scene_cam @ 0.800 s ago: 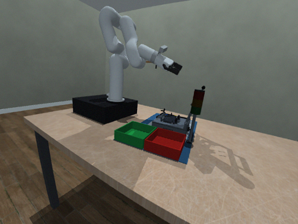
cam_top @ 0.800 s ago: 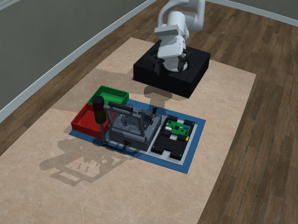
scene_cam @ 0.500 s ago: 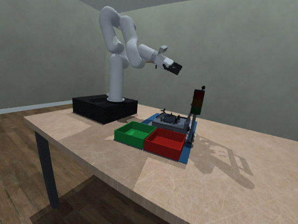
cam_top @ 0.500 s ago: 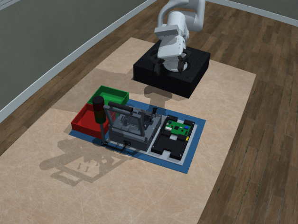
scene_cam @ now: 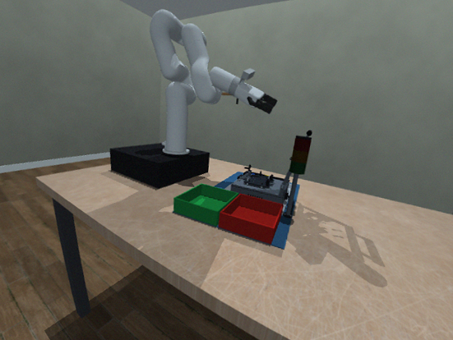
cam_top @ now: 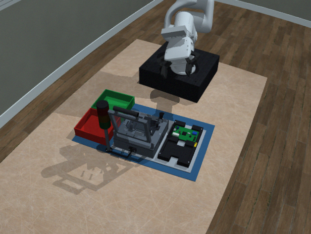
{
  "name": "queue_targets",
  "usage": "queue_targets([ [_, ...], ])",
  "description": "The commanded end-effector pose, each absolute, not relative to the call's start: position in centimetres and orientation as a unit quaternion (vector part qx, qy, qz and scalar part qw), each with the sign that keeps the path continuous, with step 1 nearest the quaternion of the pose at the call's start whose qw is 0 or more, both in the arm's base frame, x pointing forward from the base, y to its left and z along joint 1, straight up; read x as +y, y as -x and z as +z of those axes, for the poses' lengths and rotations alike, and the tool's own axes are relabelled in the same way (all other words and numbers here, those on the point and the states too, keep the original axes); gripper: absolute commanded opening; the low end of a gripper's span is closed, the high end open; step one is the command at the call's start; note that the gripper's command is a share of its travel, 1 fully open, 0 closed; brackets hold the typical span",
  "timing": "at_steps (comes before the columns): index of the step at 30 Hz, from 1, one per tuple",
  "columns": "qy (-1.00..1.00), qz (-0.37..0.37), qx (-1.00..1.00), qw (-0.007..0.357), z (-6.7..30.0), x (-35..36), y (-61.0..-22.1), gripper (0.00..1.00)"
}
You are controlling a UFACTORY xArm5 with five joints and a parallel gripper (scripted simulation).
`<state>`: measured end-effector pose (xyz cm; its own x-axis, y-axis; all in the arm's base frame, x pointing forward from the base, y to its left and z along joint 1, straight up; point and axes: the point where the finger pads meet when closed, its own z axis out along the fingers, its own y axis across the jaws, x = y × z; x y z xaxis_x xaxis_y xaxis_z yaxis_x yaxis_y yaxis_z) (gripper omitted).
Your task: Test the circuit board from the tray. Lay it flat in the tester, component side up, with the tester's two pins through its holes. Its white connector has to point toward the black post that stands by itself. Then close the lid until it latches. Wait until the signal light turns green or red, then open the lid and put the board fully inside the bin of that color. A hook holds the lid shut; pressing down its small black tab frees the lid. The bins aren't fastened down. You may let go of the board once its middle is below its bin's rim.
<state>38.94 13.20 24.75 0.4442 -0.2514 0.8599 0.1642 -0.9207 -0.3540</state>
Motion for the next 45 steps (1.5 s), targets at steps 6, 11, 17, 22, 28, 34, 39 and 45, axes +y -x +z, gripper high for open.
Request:
queue_targets([
  [6,0.826,-0.528,0.026,0.198,28.2,13.2,-39.0,1.0],
  [11,0.826,-0.528,0.026,0.198,30.2,13.2,-39.0,1.0],
  [17,0.826,-0.528,0.026,0.198,34.4,13.3,-39.0,1.0],
  [22,0.826,-0.528,0.026,0.198,37.5,13.3,-39.0,1.0],
  [28,0.826,-0.528,0.026,0.198,39.3,13.3,-39.0,1.0],
  [34,0.826,-0.527,0.026,0.199,39.8,13.3,-39.0,1.0],
  [39,0.838,-0.501,0.05,0.209,38.9,13.7,-39.3,1.0],
  [45,0.863,-0.439,0.109,0.226,36.9,14.5,-39.7,1.0],
])
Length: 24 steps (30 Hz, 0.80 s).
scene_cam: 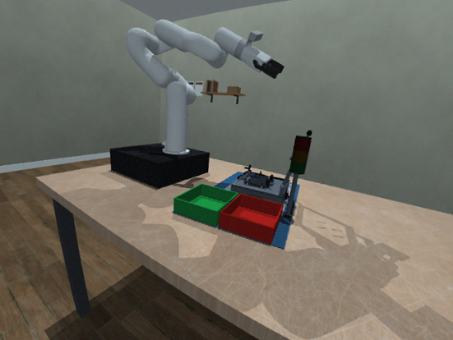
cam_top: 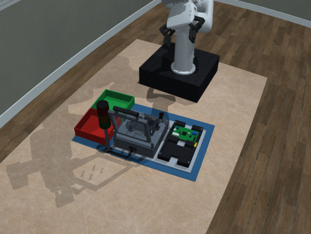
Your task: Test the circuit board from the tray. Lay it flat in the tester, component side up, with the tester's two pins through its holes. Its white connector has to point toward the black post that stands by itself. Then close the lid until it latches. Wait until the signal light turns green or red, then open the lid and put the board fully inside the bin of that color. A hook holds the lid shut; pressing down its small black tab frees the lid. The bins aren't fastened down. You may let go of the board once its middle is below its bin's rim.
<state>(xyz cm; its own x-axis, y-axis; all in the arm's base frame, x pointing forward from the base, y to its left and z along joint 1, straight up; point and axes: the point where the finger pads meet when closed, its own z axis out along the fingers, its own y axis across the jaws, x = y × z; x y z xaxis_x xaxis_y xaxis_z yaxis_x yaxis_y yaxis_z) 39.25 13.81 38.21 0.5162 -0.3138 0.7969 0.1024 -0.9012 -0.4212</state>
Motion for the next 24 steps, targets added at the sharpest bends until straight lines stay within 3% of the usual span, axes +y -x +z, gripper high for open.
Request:
queue_targets([
  [1,0.865,-0.431,0.117,0.227,36.7,14.6,-39.8,1.0],
  [16,0.889,-0.321,0.228,0.233,33.2,15.8,-39.9,1.0],
  [24,0.892,-0.243,0.313,0.218,30.8,16.5,-39.5,1.0],
])
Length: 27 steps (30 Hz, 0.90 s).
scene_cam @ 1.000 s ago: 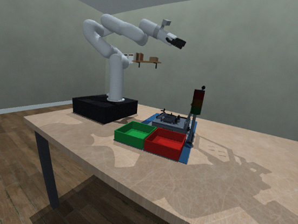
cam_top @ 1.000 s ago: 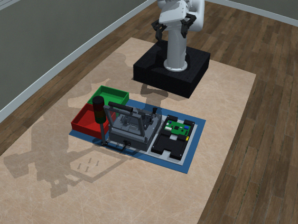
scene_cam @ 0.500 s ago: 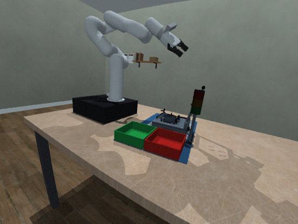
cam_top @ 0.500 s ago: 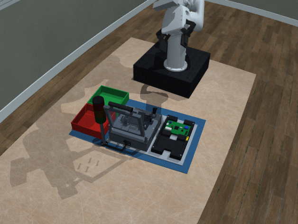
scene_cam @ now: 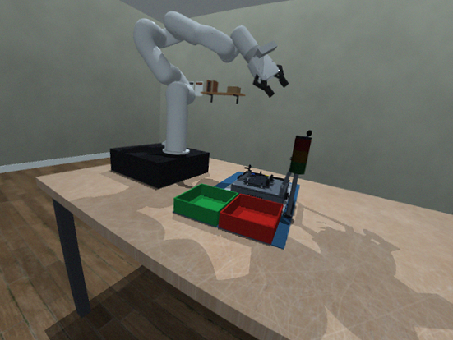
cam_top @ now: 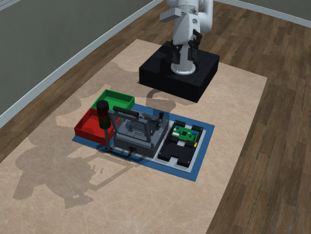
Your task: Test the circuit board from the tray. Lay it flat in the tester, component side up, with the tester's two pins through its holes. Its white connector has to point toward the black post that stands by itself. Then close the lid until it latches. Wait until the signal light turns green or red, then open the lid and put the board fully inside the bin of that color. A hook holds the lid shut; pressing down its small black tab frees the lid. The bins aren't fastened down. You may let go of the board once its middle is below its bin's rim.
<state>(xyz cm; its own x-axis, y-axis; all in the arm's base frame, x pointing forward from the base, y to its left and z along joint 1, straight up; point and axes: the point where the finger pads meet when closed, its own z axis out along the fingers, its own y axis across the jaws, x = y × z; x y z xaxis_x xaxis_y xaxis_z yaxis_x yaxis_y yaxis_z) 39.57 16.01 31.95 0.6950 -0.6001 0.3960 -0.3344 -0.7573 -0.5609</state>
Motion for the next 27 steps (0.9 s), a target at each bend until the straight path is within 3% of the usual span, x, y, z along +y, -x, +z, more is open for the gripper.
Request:
queue_targets([
  [1,0.892,-0.235,0.322,0.216,30.5,16.5,-39.4,1.0],
  [9,0.886,-0.188,0.376,0.198,29.1,16.9,-38.9,1.0],
  [26,0.842,-0.078,0.521,0.12,25.6,17.4,-36.8,1.0],
  [27,0.83,-0.061,0.546,0.102,25.1,17.5,-36.4,1.0],
])
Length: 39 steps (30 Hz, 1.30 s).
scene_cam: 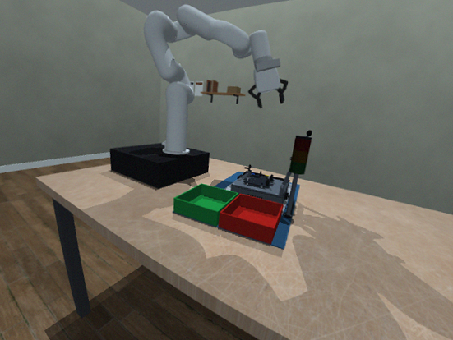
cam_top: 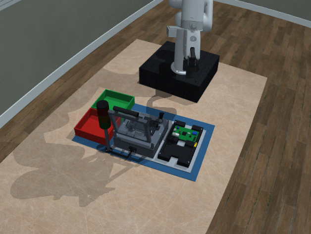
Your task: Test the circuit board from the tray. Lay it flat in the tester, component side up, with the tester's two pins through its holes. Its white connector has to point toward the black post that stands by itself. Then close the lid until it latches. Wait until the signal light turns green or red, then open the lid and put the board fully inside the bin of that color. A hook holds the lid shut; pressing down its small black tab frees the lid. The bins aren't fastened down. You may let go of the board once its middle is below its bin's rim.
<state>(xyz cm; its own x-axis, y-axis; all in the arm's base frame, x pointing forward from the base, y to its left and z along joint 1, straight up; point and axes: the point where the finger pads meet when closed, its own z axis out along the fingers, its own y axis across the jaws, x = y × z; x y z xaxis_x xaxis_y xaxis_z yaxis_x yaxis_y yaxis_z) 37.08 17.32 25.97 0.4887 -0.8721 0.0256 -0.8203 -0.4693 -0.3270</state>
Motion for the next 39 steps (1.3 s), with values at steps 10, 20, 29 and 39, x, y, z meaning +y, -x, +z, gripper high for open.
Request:
queue_targets([
  [10,0.783,-0.018,0.621,0.038,23.7,17.5,-34.7,1.0],
  [20,0.753,0.0,0.658,0.0,23.1,17.5,-33.8,1.0],
  [29,0.753,0.0,0.658,0.0,23.1,17.5,-33.8,1.0],
  [39,0.753,0.0,0.658,0.0,23.1,17.5,-33.8,1.0],
])
